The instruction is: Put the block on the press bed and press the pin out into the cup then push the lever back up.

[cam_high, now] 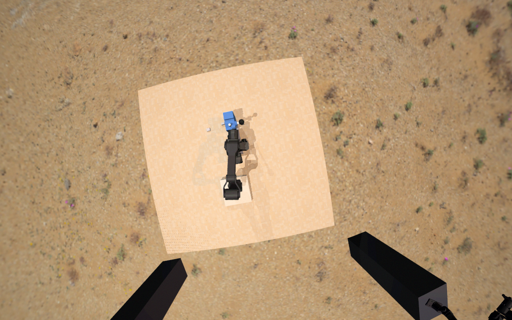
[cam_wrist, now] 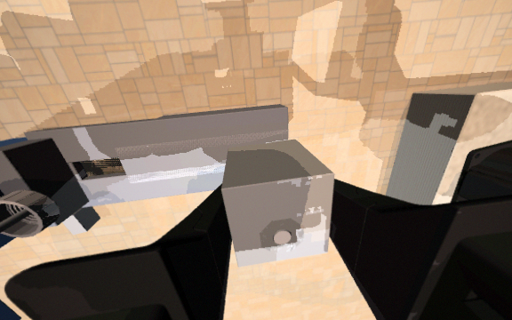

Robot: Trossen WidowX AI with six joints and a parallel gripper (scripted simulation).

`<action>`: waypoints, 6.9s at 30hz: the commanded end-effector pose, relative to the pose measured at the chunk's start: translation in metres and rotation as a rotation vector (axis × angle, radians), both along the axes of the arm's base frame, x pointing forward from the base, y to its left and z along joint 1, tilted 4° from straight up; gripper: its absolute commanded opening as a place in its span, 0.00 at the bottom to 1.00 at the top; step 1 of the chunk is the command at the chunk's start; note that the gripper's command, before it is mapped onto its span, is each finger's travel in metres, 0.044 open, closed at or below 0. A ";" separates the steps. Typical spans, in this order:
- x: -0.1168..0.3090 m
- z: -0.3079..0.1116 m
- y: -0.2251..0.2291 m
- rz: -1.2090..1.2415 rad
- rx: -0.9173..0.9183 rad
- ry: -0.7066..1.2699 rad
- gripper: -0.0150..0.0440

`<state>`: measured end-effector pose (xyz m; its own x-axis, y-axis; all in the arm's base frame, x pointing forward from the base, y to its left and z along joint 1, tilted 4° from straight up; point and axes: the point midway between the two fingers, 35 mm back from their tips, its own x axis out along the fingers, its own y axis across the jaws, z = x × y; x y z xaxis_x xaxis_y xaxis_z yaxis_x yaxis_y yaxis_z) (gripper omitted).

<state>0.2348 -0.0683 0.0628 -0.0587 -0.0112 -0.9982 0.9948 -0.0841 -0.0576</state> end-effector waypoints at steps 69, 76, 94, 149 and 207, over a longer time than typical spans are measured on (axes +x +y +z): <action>0.009 0.059 0.001 -0.001 -0.005 -0.016 0.31; 0.009 0.059 0.001 -0.001 -0.005 -0.016 0.31; -0.065 0.062 0.009 0.037 0.000 -0.025 0.31; -0.058 -0.025 0.005 1.538 -0.459 -0.439 0.31; 0.004 -0.054 0.000 1.520 -0.560 -0.524 0.31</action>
